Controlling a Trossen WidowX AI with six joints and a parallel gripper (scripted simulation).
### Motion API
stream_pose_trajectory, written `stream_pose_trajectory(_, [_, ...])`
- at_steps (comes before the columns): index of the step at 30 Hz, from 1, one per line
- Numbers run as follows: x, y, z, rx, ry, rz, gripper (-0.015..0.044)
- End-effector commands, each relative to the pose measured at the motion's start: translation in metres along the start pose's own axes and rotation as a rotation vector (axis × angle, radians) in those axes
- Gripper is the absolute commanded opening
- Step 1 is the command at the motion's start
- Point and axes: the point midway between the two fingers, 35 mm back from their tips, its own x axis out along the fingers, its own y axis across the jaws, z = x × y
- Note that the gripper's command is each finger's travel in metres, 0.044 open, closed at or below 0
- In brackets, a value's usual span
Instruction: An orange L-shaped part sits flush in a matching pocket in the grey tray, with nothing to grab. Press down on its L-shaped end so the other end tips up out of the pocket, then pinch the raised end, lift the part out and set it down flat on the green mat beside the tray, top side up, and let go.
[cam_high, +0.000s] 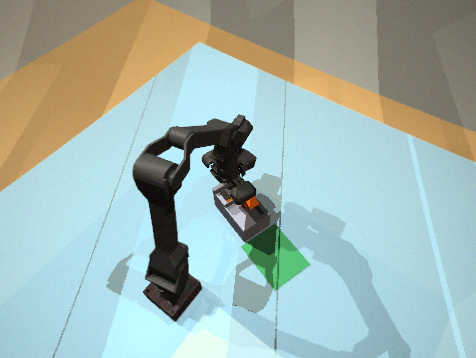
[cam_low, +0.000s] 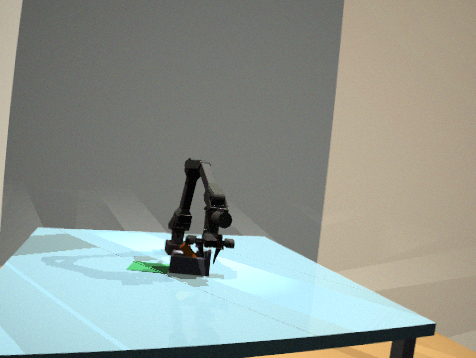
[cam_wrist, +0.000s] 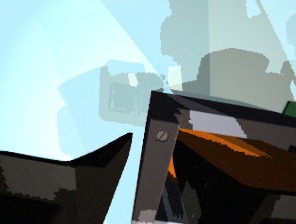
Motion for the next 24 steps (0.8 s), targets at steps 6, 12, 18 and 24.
stream_pose_trajectory(6, [0.0, 0.0, 0.0, 0.0, 0.0, 0.0, 0.018])
stream_pose_trajectory(12, [-0.007, 0.006, -0.001, 0.003, 0.004, -0.002, 0.018])
stream_pose_trajectory(18, [-0.02, 0.011, 0.0, 0.005, 0.006, -0.004, 0.018])
stream_pose_trajectory(24, [-0.089, 0.003, 0.002, 0.005, 0.006, -0.005, 0.018])
